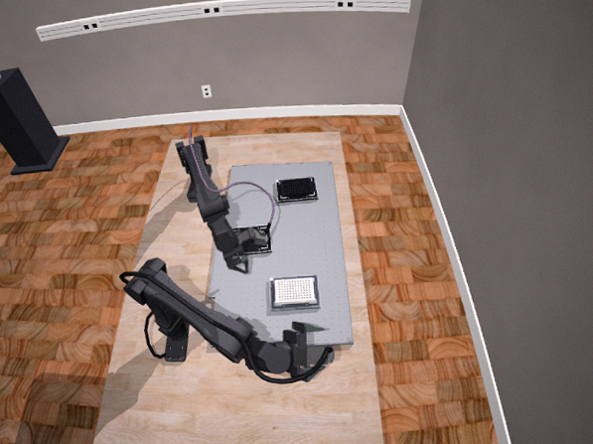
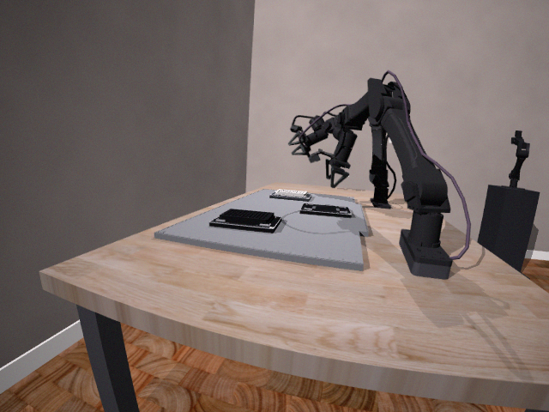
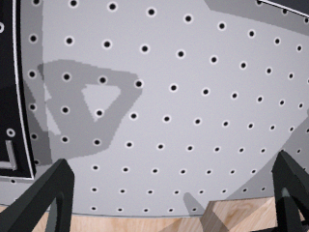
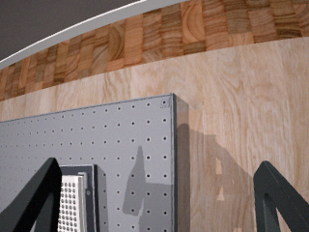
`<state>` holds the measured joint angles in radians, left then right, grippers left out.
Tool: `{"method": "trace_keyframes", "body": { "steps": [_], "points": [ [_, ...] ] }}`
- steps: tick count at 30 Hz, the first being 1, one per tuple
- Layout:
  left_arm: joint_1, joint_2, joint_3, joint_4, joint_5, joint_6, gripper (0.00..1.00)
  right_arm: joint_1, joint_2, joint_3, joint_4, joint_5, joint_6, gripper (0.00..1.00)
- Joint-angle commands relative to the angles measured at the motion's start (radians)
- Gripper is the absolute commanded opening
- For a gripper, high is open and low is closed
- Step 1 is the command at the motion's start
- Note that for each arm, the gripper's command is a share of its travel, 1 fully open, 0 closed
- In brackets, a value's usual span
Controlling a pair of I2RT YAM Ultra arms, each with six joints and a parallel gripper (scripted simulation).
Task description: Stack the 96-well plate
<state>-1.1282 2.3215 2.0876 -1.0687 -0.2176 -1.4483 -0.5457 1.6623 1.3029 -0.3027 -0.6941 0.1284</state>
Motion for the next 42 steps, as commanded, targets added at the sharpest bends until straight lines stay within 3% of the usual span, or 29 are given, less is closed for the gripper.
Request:
{"method": "trace_keyframes", "body": {
  "steps": [1,5,7,22,24,33,42],
  "points": [
    [0.025,-0.121,-0.081,0.123,0.014,0.163,1.0,0.116,-0.075,-0.061,0.017,0.108,-0.037,1.0],
    [0.044,-0.244,-0.229,0.24,0.031,0.288,1.0,0.248,-0.12,-0.141,0.029,0.198,-0.044,1.0],
    [0.044,-0.244,-0.229,0.24,0.031,0.288,1.0,0.248,-0.12,-0.141,0.029,0.198,-0.044,1.0],
    [0.112,-0.673,-0.761,0.762,0.13,0.779,1.0,0.592,-0.239,-0.346,0.057,0.49,-0.076,1.0],
    [0.112,-0.673,-0.761,0.762,0.13,0.779,1.0,0.592,-0.239,-0.346,0.057,0.49,-0.076,1.0],
    [0.151,-0.916,-1.059,1.058,0.188,1.071,1.0,0.757,-0.296,-0.447,0.07,0.627,-0.095,1.0],
    [0.184,-1.082,-1.274,1.276,0.243,1.265,1.0,0.833,-0.323,-0.49,0.076,0.678,-0.094,1.0]
  ]
}}
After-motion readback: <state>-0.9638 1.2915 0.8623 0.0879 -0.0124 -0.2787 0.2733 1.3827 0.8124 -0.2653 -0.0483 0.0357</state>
